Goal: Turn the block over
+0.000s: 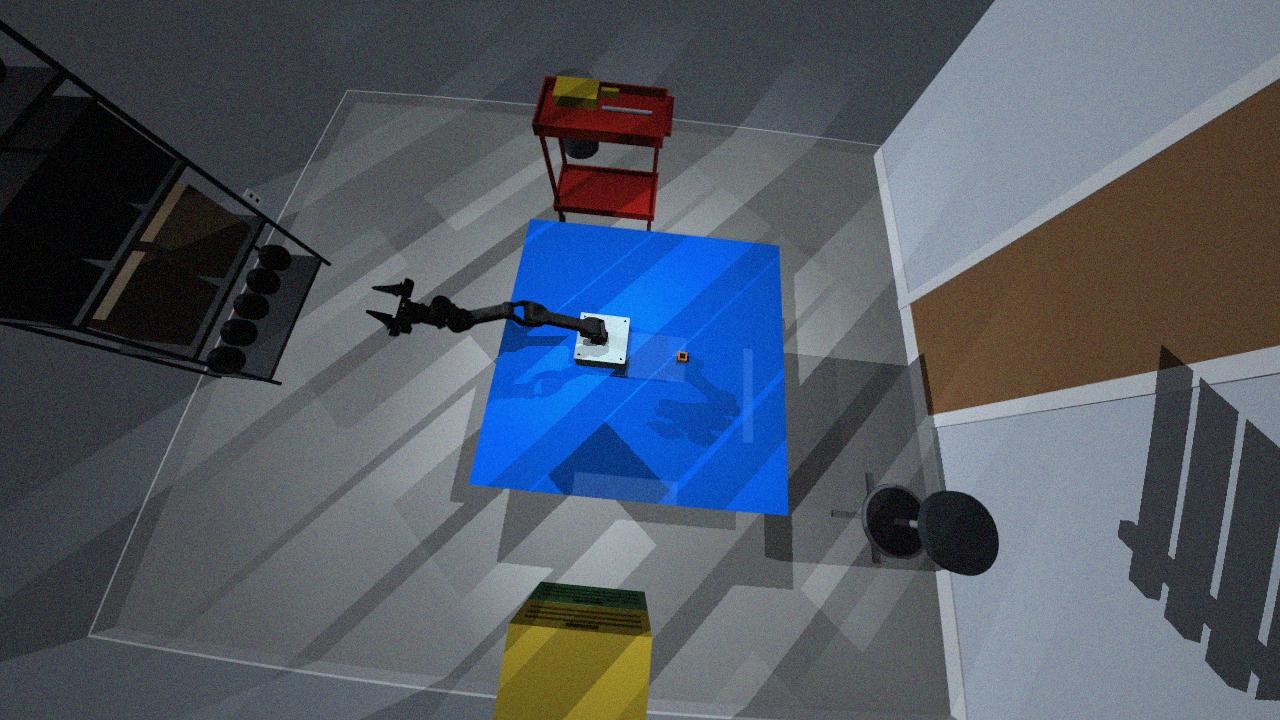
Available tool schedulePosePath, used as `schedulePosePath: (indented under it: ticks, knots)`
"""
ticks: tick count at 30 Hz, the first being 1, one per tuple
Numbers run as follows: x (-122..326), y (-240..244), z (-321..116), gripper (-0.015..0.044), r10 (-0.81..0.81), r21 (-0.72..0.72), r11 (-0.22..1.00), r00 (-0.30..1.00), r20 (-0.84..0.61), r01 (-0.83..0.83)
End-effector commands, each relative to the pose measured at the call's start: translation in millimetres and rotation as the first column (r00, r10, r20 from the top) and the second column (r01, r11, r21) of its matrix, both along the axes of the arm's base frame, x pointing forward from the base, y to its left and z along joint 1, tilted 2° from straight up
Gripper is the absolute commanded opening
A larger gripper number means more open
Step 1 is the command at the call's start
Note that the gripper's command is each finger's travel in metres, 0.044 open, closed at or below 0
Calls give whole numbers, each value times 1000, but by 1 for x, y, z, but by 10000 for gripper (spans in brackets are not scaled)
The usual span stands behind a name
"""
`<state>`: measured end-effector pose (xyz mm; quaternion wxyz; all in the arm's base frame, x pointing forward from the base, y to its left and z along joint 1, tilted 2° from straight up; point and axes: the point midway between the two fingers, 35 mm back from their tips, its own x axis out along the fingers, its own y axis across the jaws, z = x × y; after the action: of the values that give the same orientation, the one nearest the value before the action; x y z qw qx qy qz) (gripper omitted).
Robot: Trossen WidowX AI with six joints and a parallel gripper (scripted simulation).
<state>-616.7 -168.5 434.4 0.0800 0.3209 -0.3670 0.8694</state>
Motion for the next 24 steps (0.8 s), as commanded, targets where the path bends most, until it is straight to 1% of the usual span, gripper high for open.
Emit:
schedulePosePath:
  ticks: [1, 2, 6, 11, 20, 24]
  knots:
    - [1, -3, 0, 426, 5, 0, 1000, 1000, 3, -5]
    - [2, -11, -1, 440, 21, -1, 1000, 1000, 11, -21]
    - [20, -75, -9, 440, 142, -6, 990, 987, 74, -142]
    - [48, -140, -18, 440, 265, -14, 964, 954, 141, -266]
    - [127, -260, -36, 440, 487, -38, 867, 829, 276, -497]
    - [169, -295, -39, 440, 525, -17, 836, 791, 315, -548]
